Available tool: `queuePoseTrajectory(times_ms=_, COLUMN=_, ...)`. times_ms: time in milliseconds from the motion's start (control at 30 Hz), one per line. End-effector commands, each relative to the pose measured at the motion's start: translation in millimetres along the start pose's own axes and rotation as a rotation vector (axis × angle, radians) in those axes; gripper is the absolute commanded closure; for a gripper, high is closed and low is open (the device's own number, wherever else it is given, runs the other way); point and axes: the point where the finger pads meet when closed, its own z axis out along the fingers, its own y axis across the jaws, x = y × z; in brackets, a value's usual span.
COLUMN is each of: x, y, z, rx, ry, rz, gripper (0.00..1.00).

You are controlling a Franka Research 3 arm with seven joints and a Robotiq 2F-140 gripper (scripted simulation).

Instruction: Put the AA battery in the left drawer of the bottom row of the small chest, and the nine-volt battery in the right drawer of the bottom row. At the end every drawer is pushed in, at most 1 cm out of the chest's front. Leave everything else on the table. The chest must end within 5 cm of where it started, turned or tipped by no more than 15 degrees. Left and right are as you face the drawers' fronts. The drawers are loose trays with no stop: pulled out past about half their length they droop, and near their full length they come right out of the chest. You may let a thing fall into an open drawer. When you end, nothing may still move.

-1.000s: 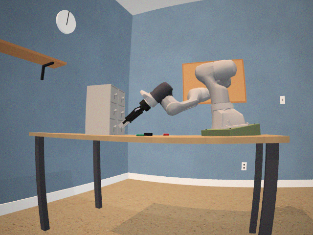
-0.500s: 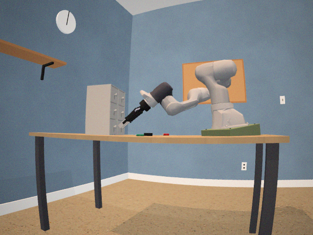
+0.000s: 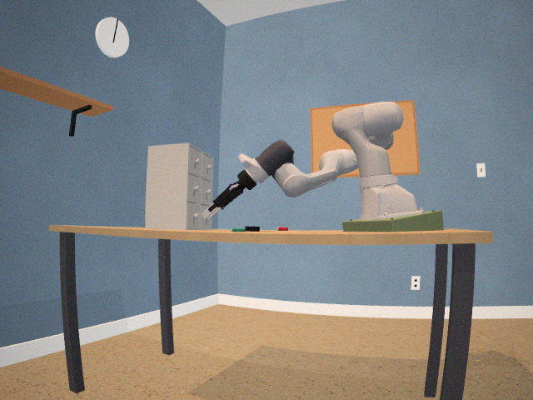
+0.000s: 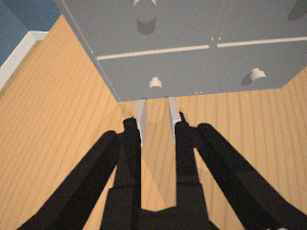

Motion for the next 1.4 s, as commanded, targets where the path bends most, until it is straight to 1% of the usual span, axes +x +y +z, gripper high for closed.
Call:
queuePoseTrajectory(times_ms=0, x=-1, y=0, z=1.1, rx=-0.001, ry=-0.001, rz=0.0, gripper=0.8)
queuePoseTrajectory(times_ms=767, x=2, y=0, z=3.8, rx=-0.001, ry=-0.001, rz=0.0, gripper=0.8)
queuePoseTrajectory(times_ms=1267, x=17, y=0, z=22.2, rx=-0.001, ry=-0.001, rz=0.0, gripper=0.8)
queuePoseTrajectory(times_ms=1367, x=18, y=0, z=23.3, rx=-0.001, ry=-0.001, rz=0.0, gripper=0.8)
